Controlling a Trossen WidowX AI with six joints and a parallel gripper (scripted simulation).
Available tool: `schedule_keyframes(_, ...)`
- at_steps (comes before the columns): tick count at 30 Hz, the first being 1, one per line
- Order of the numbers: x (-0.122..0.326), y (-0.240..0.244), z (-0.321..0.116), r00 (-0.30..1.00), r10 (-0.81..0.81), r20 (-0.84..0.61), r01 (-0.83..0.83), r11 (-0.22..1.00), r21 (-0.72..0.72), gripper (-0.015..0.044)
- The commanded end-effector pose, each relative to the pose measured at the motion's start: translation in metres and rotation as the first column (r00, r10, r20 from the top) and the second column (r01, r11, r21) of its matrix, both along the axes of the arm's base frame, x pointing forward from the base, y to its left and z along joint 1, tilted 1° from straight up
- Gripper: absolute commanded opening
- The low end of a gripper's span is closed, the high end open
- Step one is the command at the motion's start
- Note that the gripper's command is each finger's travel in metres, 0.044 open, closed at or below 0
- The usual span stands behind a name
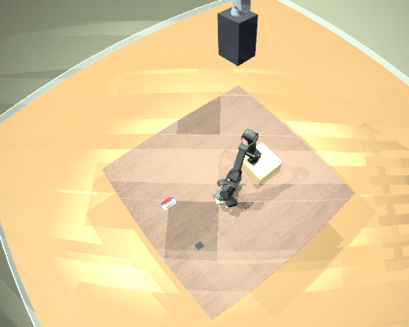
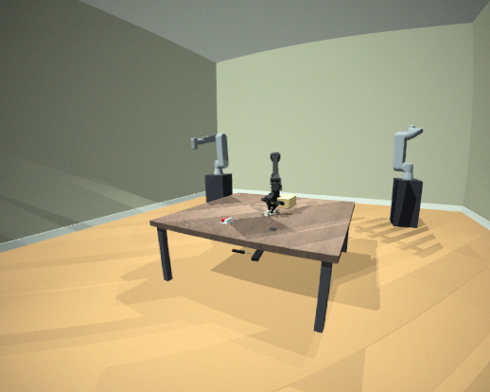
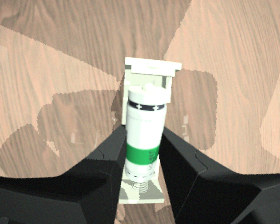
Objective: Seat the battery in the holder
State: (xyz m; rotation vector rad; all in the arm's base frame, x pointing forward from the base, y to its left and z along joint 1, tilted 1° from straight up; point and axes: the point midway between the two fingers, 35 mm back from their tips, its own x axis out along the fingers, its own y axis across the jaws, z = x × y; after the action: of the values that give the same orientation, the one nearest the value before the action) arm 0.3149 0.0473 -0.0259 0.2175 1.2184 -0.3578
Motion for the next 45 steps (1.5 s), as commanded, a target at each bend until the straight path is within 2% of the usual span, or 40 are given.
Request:
schedule_keyframes(1, -0.0016, 0.0013, -0.0044, 0.999, 0.006, -0.047, -0.005, 1.0, 0.017, 0.0075)
schedule_keyframes(35, 0.0006, -0.0023, -0.0055, 0.966, -0.002, -0.258, 0.03, 0.994, 0.102, 0.0075)
schedule_keyframes(45, 0.0047, -0.004, -0.005, 0.964, -0.002, -0.267, 0.032, 0.994, 0.107, 0.0075)
